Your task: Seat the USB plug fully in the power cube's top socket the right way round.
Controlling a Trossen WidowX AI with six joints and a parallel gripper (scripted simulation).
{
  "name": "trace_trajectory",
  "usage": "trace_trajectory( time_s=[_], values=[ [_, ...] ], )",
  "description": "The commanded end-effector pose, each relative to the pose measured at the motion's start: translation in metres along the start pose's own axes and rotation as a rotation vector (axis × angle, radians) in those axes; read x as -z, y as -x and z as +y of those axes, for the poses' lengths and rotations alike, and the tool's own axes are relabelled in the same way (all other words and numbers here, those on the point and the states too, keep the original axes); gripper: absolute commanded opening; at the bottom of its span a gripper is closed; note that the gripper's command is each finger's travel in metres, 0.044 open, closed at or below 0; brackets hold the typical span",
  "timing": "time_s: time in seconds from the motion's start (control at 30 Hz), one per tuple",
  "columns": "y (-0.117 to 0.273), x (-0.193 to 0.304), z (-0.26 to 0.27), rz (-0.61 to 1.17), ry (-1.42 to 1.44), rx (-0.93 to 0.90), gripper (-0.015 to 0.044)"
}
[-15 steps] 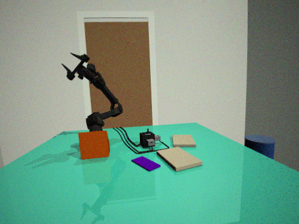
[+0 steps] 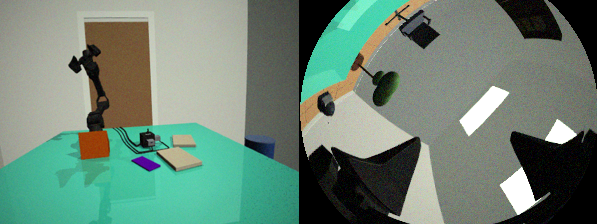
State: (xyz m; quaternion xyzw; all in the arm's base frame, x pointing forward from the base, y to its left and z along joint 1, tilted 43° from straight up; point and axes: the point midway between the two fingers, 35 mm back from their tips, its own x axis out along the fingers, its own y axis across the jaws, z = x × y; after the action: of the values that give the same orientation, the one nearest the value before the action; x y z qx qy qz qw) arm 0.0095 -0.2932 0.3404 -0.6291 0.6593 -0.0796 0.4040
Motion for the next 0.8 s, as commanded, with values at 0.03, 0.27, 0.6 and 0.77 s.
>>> trace_trajectory(
  time_s=[0.03,0.27,0.6,0.77],
  values=[
    [-0.030,-0.076,-0.040,-0.320,0.037,0.089,0.0440],
    [-0.035,-0.202,-0.077,-0.797,0.110,0.098,0.0440],
    [0.031,-0.371,-0.074,-1.390,0.277,-0.131,0.0440],
    [0.088,-0.438,-0.051,-1.641,0.432,-0.308,0.0440]
  ],
)
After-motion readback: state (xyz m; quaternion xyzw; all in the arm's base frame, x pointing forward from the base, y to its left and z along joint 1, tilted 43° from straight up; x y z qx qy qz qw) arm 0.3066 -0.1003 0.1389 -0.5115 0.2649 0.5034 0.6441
